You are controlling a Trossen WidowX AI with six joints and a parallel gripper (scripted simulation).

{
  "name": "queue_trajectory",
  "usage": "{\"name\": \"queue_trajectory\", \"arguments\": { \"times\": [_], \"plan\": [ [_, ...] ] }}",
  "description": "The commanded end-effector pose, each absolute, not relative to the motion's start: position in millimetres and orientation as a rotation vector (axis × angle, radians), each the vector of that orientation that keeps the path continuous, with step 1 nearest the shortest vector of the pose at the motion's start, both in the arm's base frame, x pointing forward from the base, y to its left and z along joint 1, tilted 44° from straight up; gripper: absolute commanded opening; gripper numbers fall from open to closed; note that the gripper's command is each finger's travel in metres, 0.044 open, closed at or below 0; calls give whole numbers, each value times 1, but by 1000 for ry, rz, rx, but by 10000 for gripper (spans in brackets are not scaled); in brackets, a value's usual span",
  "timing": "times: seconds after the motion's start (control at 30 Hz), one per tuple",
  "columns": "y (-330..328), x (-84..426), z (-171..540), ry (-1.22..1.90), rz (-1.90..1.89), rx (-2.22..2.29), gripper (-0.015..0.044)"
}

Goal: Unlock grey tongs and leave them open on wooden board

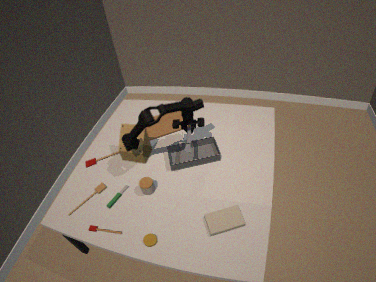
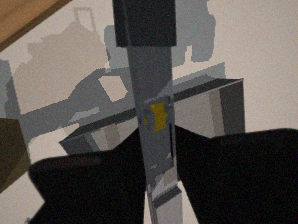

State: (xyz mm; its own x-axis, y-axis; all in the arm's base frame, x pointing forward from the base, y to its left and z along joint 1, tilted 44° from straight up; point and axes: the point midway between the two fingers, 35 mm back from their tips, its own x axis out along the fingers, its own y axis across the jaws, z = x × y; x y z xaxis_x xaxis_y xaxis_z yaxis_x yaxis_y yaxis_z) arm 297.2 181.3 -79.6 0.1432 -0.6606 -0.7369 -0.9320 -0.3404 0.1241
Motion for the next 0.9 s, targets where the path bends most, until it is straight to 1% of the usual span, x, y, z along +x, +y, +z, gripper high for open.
{"name": "queue_trajectory", "arguments": {
  "times": [0.0, 0.7, 0.87],
  "plan": [
    [199, 287, -87, 1536, 972, -2022, -150],
    [282, 205, -129, 1593, 575, -1715, -150],
    [285, 200, -132, 1594, 553, -1696, -150]
  ]
}}
